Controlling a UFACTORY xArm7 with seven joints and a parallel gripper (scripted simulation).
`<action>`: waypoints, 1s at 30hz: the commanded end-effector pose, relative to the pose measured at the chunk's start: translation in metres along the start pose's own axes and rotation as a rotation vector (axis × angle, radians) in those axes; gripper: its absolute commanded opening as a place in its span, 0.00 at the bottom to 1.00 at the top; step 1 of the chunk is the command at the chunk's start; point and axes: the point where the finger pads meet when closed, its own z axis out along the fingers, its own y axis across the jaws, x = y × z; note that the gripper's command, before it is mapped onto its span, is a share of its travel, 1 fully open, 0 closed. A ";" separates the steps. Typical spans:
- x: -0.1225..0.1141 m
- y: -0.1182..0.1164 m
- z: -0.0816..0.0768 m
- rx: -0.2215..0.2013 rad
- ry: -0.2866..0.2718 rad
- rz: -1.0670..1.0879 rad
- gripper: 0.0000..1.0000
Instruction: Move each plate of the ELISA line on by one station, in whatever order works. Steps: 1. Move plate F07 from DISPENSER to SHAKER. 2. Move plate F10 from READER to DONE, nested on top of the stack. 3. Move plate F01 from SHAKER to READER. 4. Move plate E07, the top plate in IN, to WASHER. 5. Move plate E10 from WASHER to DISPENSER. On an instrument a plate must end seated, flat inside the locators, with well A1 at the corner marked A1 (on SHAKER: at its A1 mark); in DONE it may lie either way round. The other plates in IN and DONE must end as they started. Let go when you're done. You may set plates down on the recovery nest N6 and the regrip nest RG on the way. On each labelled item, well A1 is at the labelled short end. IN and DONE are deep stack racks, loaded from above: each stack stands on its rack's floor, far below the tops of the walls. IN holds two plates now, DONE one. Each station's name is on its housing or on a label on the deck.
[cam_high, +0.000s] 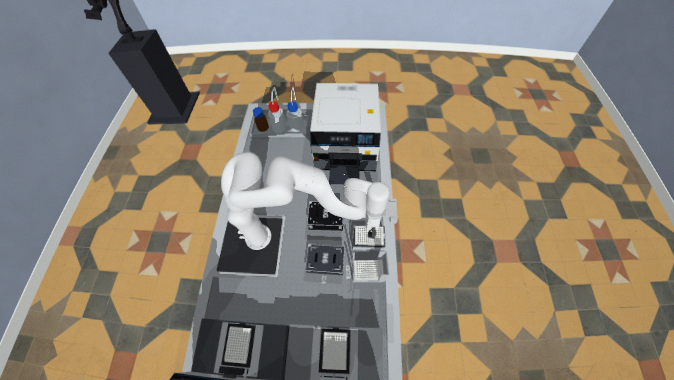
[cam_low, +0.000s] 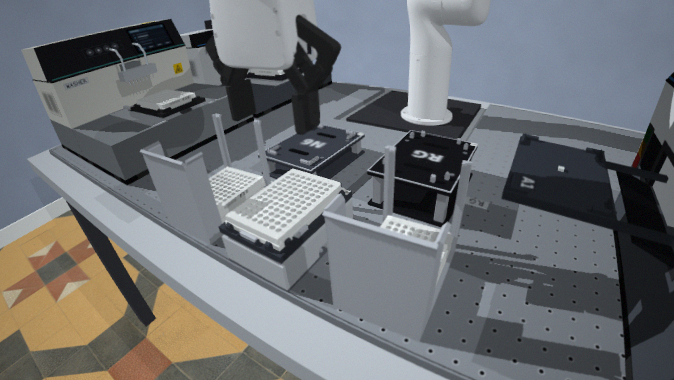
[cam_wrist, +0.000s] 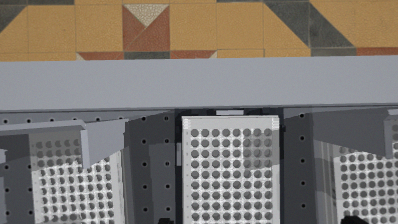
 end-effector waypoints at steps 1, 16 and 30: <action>0.001 0.000 0.002 0.000 0.005 0.000 1.00; 0.001 0.000 0.020 0.000 0.005 0.000 1.00; 0.002 0.000 0.038 0.000 0.005 0.000 1.00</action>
